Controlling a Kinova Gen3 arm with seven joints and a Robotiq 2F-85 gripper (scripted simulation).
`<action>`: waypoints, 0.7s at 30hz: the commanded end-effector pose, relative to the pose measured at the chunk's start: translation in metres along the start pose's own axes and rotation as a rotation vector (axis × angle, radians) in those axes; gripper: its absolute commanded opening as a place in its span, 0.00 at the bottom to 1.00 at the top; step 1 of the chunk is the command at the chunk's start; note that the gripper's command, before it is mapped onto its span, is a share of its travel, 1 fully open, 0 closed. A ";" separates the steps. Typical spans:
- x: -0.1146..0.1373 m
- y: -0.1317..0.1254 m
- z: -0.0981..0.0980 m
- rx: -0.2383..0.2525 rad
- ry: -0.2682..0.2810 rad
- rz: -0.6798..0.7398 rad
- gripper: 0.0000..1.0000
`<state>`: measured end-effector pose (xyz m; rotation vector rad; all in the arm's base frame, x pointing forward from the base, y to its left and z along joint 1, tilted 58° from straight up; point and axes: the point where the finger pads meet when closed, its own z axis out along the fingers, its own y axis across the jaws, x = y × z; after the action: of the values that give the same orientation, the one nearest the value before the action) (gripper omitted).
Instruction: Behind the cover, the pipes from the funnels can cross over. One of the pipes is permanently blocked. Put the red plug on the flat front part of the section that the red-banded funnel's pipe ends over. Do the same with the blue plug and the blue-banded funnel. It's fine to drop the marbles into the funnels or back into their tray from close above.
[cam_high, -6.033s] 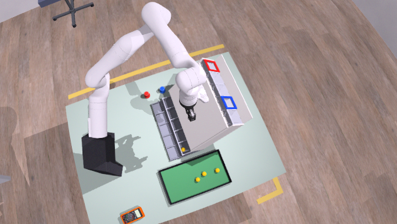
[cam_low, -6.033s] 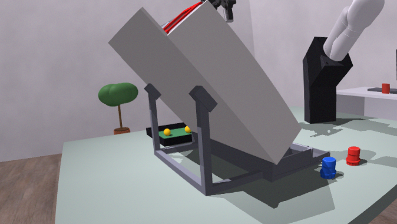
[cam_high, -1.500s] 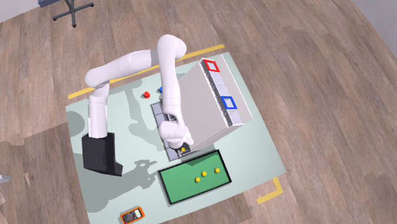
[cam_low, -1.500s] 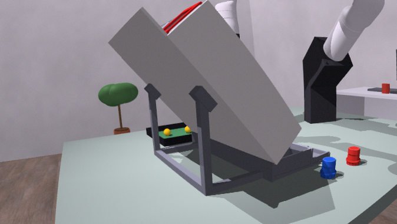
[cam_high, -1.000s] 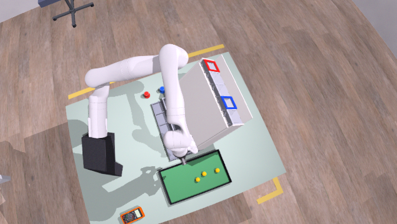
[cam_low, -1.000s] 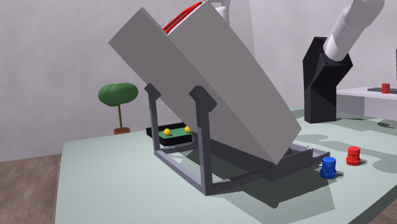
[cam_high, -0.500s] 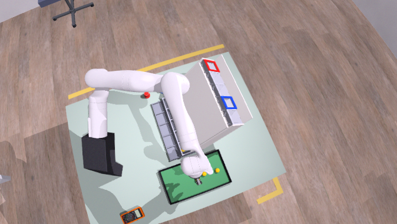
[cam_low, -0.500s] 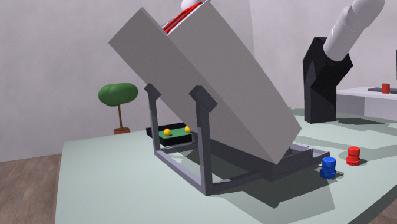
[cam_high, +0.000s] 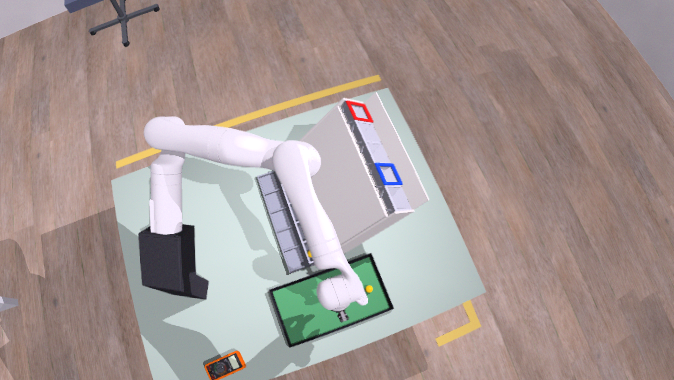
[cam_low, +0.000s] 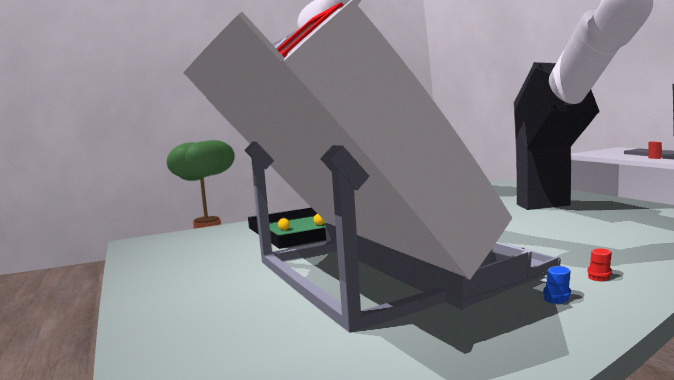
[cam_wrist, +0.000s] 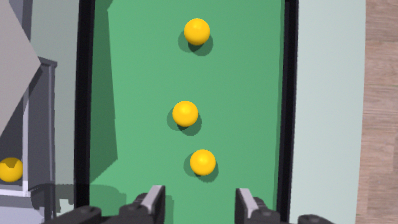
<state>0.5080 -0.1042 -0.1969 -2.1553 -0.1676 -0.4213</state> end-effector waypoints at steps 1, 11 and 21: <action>0.001 0.000 0.069 0.001 0.005 0.002 0.50; 0.002 0.000 0.095 0.001 0.005 0.002 0.50; 0.002 0.001 0.095 0.000 0.007 0.002 0.50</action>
<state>0.5323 -0.0259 -0.2477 -2.1521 -0.1623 -0.4258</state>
